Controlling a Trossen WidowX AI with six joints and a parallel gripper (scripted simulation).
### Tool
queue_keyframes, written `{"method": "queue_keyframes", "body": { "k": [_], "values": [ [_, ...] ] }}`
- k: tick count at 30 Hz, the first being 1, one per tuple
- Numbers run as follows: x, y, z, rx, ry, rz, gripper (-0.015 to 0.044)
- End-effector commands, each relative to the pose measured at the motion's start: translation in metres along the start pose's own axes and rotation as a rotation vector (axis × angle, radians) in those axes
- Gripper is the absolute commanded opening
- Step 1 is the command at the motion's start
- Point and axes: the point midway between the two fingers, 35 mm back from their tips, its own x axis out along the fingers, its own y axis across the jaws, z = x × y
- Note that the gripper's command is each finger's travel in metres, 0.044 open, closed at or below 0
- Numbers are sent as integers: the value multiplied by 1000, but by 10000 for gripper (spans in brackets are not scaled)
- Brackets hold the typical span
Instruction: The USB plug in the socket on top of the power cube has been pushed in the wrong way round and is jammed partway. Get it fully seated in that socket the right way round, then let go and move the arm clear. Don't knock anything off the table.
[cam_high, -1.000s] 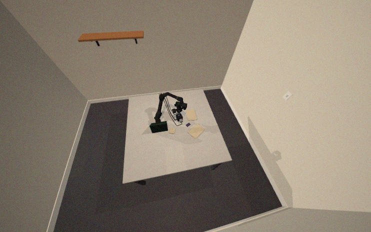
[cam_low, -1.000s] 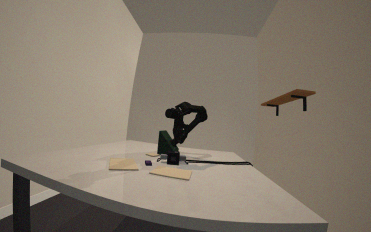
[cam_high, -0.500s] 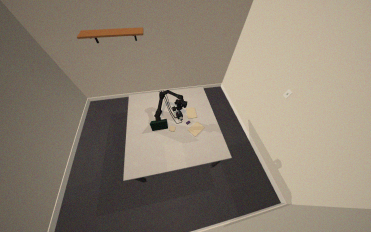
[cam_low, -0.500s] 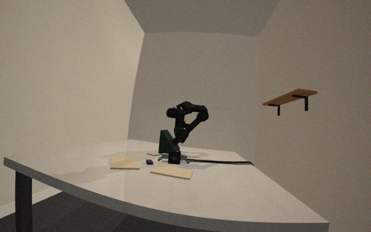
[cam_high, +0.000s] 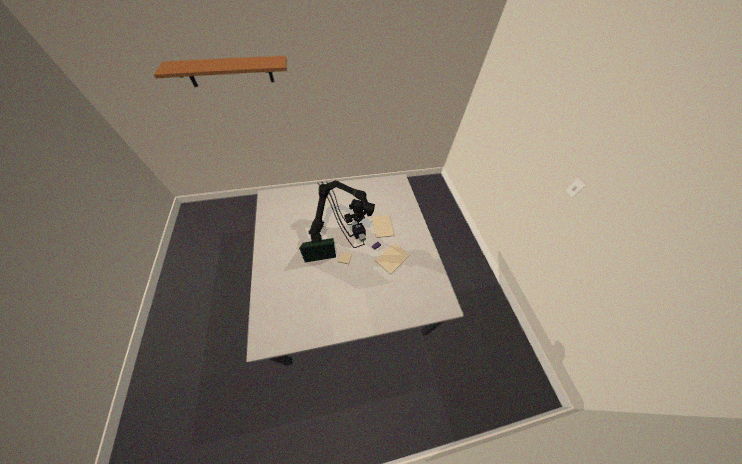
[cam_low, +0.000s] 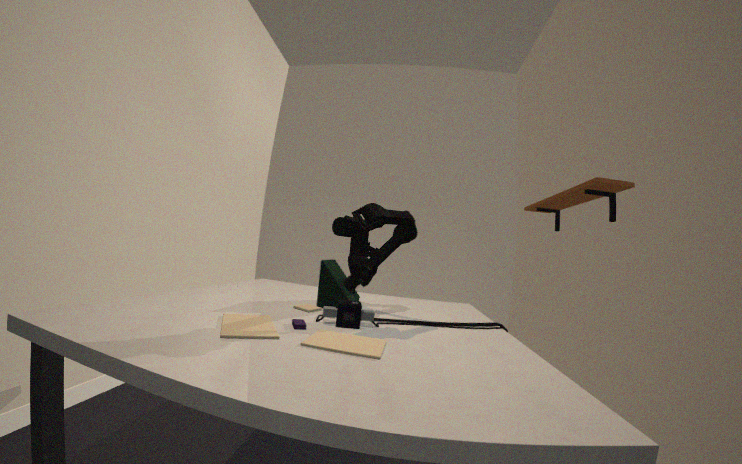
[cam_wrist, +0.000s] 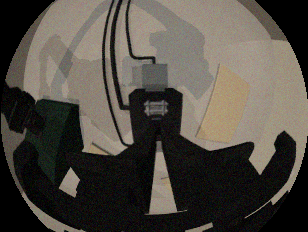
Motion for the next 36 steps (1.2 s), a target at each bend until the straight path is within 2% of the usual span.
{"method": "queue_keyframes", "body": {
  "k": [1, 36],
  "values": [
    [1, 0, 1, -1, -7, 0, 0],
    [5, 0, 3, -4, -34, -1, 0]
  ]
}}
